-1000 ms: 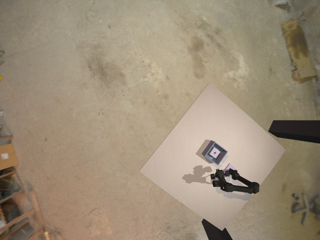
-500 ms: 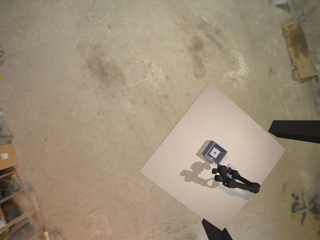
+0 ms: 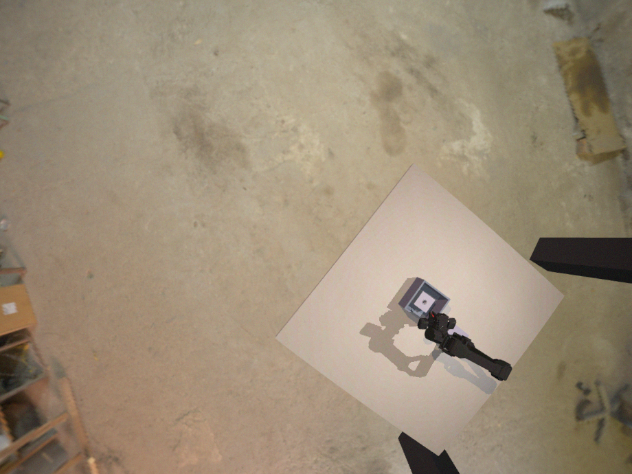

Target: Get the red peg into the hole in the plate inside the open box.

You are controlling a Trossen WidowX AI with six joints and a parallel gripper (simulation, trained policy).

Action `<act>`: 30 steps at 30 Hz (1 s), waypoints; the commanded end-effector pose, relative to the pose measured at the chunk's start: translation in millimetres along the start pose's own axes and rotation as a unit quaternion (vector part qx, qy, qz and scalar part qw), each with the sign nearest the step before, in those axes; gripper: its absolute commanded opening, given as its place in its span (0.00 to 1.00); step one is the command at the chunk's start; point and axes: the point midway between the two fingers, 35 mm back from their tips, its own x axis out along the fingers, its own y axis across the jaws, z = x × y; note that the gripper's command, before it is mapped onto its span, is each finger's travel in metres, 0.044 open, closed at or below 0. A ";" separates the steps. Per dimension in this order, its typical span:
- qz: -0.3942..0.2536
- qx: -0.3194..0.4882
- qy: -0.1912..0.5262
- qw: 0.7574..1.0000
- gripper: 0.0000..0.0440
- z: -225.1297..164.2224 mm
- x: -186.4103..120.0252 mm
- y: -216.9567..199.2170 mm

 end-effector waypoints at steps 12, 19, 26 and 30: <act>0.012 -0.042 0.029 0.999 0.00 25.8 49.8 4.7; 0.026 -0.078 0.050 0.995 0.01 23.0 69.4 8.2; 0.030 -0.103 0.076 0.991 0.34 17.8 85.0 9.0; 0.035 -0.115 0.081 0.989 0.42 24.2 86.3 12.1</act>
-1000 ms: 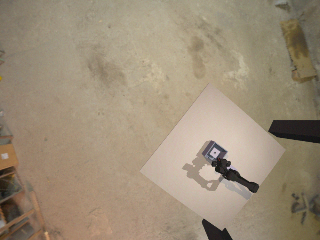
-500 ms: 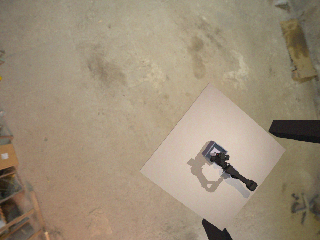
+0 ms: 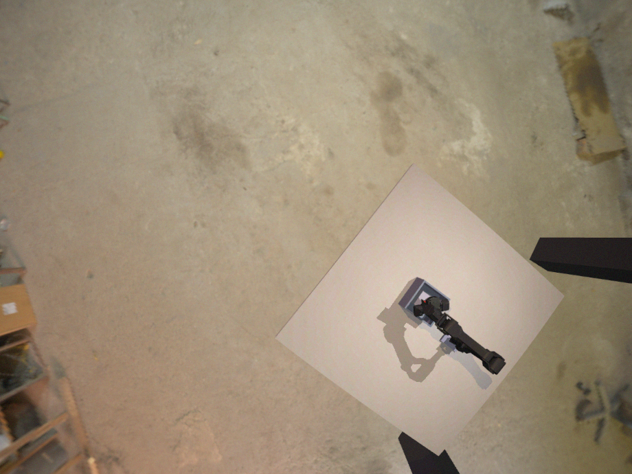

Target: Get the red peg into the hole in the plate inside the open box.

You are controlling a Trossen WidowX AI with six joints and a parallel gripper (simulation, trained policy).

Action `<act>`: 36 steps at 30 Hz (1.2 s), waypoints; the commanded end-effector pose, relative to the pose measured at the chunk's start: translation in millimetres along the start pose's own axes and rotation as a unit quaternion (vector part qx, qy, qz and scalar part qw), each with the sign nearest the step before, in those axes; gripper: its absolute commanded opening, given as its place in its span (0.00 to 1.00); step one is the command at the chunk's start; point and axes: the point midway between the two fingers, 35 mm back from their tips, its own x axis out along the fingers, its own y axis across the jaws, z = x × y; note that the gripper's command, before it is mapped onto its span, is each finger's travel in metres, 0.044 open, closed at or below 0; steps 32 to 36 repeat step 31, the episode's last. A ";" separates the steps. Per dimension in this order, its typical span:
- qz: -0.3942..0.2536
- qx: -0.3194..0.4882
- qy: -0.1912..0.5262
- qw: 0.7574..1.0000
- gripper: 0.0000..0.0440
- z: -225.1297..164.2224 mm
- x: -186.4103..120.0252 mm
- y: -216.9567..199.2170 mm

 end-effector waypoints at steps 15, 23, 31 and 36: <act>0.045 -0.033 0.034 0.998 1.00 31.6 -15.5 37.1; 0.086 -0.042 0.044 0.994 1.00 45.4 -38.0 63.9; 0.121 -0.047 0.036 0.991 1.00 61.4 -62.0 87.9; 0.121 -0.047 0.036 0.991 1.00 61.4 -62.0 87.9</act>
